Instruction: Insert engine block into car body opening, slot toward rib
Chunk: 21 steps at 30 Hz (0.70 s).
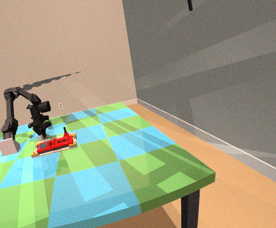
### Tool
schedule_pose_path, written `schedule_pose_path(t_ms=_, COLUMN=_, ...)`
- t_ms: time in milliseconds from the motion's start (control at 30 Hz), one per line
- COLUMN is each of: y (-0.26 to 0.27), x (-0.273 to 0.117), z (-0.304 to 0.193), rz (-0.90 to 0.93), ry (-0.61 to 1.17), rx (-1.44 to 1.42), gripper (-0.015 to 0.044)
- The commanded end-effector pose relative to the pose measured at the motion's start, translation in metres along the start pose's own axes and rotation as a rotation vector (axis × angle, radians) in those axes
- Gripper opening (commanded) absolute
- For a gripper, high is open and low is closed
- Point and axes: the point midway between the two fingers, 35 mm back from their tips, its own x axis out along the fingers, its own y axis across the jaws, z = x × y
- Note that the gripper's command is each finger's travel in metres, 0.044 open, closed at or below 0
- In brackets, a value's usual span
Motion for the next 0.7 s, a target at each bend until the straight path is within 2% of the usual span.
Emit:
schedule_pose_path(t_ms=0, y=0.0, x=-0.0002, z=0.0002, rz=0.0, ry=0.0, rx=-0.004, gripper=0.0105)
schedule_pose_path(t_ms=433, y=0.0, x=-0.0002, z=0.0002, rz=0.0, ry=0.0, rx=-0.004, gripper=0.044)
schedule_pose_path(t_ms=667, y=-0.0002, x=-0.006, z=0.0001, rz=0.005, ry=0.0, rx=-0.002, gripper=0.044)
